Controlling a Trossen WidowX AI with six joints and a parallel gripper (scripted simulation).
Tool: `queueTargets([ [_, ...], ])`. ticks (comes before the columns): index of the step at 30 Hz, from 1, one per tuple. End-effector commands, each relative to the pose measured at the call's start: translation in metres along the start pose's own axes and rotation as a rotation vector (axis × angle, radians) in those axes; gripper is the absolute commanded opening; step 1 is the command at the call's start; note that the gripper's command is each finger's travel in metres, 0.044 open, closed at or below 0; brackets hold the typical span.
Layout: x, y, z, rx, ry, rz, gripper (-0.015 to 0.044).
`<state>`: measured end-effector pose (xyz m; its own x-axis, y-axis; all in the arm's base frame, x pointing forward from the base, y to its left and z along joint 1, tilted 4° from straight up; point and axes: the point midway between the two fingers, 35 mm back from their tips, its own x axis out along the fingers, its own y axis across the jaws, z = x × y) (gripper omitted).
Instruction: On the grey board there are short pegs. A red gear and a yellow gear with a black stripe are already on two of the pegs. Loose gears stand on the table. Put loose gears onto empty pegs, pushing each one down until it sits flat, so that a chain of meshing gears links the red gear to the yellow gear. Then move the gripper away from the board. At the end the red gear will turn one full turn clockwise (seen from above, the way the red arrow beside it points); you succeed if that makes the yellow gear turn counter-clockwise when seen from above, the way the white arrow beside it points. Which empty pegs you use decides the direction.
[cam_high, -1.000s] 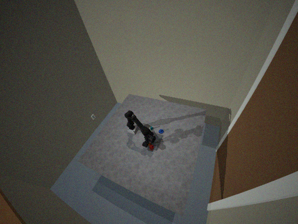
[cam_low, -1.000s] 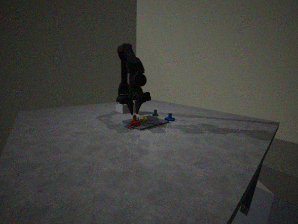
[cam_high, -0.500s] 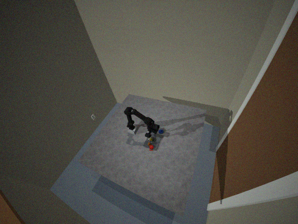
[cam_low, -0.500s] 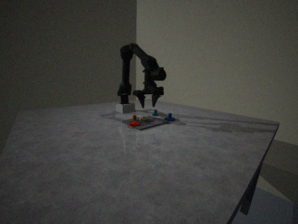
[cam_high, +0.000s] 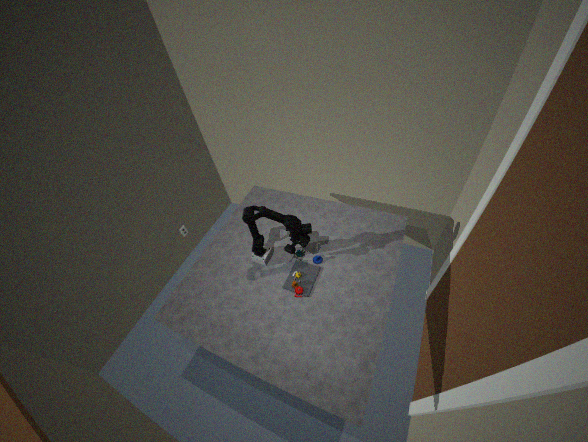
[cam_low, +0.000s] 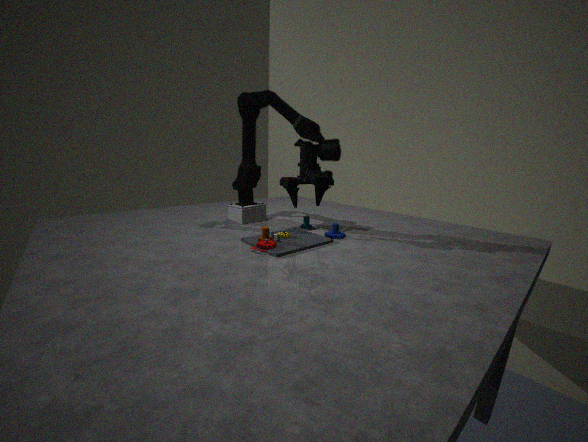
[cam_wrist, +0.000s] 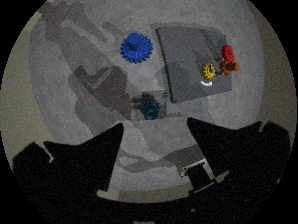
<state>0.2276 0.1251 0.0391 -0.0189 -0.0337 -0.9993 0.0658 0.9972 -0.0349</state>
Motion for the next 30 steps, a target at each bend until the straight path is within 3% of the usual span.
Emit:
queueTargets([
  [1, 0.007, 0.001, -0.003, 0.009, 0.006, 0.002, 0.0440],
  [29, 0.048, 0.002, -0.003, 0.009, 0.006, 0.002, 0.0440],
  [30, 0.048, 0.002, -0.003, 0.009, 0.006, 0.002, 0.0414],
])
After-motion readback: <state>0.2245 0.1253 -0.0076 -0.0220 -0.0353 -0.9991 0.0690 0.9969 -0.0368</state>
